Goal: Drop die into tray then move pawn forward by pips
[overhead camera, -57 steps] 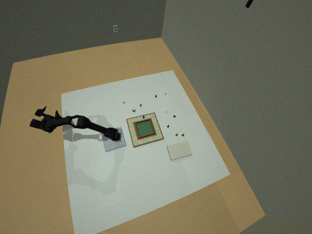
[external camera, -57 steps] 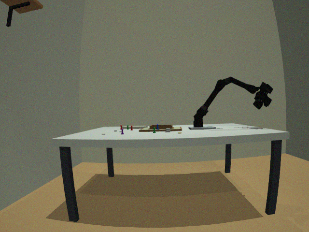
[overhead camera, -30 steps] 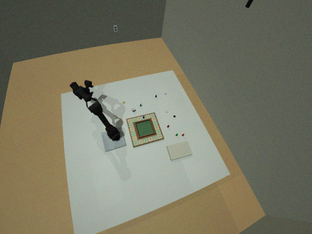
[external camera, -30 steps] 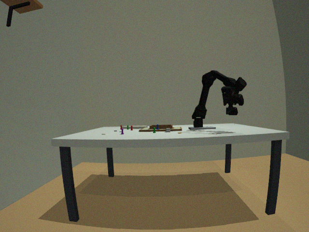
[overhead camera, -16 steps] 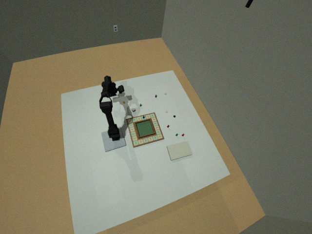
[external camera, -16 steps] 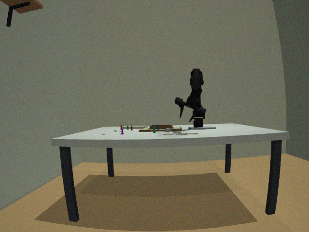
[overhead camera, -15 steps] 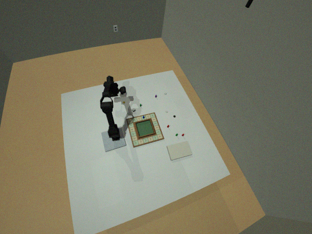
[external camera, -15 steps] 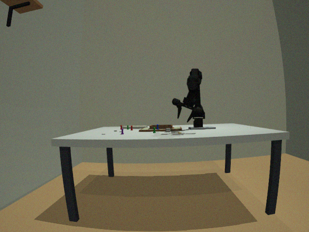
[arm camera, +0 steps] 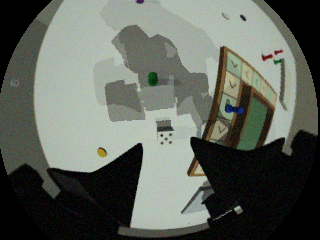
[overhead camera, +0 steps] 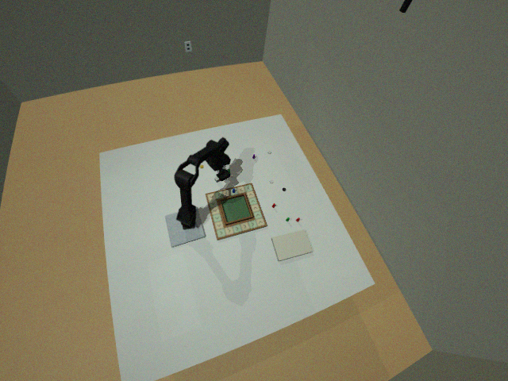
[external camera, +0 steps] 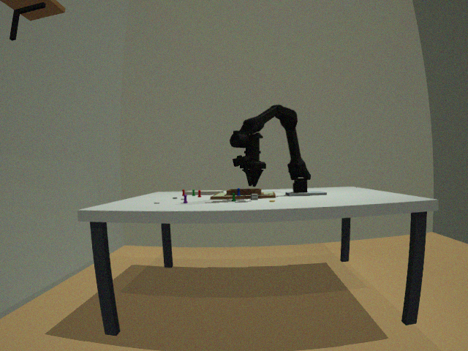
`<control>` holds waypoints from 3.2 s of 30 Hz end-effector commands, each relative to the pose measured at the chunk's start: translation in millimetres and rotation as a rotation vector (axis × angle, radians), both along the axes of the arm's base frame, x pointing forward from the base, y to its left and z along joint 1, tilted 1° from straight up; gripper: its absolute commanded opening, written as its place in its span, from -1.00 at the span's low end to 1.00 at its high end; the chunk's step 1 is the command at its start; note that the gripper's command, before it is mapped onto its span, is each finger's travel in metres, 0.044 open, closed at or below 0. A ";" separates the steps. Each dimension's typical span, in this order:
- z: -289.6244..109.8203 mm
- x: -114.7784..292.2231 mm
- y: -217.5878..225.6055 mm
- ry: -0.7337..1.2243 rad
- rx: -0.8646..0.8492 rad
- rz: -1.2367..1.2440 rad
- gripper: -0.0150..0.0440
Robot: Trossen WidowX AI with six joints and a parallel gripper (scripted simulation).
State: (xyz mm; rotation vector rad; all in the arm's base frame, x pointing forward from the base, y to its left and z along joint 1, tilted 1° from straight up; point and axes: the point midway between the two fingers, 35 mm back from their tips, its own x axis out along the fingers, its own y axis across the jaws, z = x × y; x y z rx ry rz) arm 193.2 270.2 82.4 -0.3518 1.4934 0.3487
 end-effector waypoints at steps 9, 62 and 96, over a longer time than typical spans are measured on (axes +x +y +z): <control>-11.6 -5.0 -6.3 0.039 0.001 -0.055 0.44; 14.8 -3.9 -1.4 0.039 0.002 -0.055 -0.49; 60.0 43.2 -79.6 0.029 -0.006 -0.121 -0.49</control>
